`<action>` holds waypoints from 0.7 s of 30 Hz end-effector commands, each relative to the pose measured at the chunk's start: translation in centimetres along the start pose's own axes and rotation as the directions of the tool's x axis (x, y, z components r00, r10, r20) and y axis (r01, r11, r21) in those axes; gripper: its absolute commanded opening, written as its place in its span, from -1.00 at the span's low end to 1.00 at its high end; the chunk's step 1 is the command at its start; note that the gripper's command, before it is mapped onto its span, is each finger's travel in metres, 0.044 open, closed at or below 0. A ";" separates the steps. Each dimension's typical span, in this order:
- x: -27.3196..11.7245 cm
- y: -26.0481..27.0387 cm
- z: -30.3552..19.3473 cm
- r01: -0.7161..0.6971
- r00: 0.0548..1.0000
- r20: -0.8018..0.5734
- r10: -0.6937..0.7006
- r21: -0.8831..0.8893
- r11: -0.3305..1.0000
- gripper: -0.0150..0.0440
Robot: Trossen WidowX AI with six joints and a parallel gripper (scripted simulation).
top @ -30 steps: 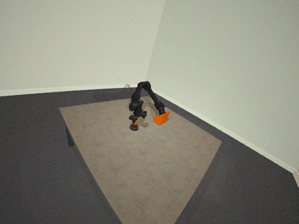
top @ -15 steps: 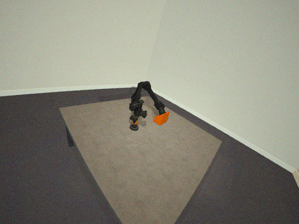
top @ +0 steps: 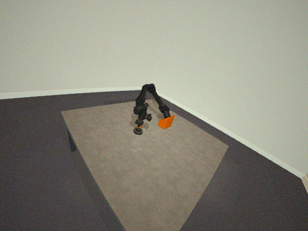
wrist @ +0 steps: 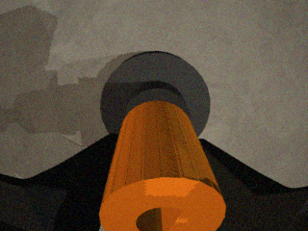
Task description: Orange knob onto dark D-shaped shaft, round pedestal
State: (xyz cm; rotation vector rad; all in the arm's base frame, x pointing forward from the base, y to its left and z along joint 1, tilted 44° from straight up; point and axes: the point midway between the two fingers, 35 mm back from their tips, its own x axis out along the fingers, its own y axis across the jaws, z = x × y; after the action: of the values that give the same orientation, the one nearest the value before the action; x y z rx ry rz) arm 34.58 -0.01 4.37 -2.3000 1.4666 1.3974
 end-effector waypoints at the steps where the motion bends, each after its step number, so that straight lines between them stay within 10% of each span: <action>1: 0.1 -0.1 -0.1 0.003 1.000 -0.003 -0.003 -0.005 1.000 -0.49; 21: -0.5 -0.3 -0.2 0.003 1.000 -0.003 -0.003 -0.129 0.992 -0.49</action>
State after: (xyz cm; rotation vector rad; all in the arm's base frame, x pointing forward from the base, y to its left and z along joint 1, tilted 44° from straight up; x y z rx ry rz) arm 34.60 0.10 4.45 -2.3286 1.4524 1.4595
